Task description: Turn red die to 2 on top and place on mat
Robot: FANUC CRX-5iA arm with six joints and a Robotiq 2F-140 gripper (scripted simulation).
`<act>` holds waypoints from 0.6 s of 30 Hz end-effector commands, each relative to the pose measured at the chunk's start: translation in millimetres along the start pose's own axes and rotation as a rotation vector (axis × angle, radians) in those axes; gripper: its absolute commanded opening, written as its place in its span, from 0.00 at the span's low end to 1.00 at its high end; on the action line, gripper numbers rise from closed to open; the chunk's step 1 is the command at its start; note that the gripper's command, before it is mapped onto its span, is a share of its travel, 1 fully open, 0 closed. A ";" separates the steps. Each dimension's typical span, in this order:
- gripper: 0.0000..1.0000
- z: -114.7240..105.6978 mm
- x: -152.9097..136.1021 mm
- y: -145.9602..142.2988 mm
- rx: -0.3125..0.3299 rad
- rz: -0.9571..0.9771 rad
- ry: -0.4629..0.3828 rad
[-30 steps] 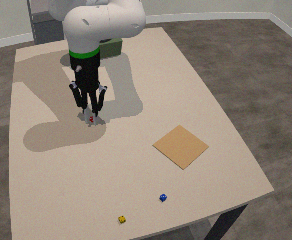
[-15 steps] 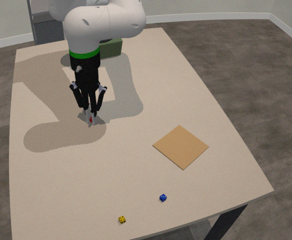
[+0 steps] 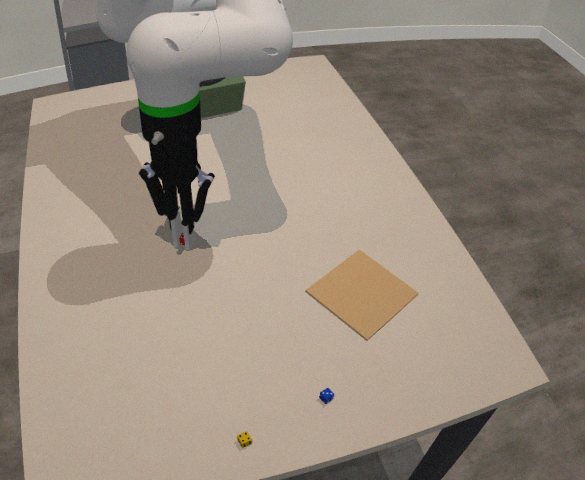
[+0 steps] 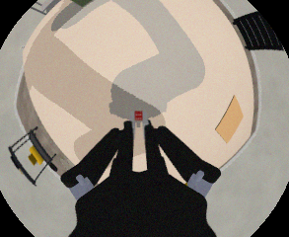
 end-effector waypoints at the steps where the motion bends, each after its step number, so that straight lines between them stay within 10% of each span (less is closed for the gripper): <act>1: 0.16 -0.1 -0.1 0.1 0.000 0.000 0.000; 18: 0.16 -56.4 -0.1 0.1 0.000 0.000 0.000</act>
Point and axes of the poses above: the point where the finger pads meet when closed, its own z axis out along the fingers, its own y axis across the jaws, x = y × z, the point moved 9 cm from there along -z, back along the fingers, and after that the axes turned 9 degrees about z, right-handed, at the moved point
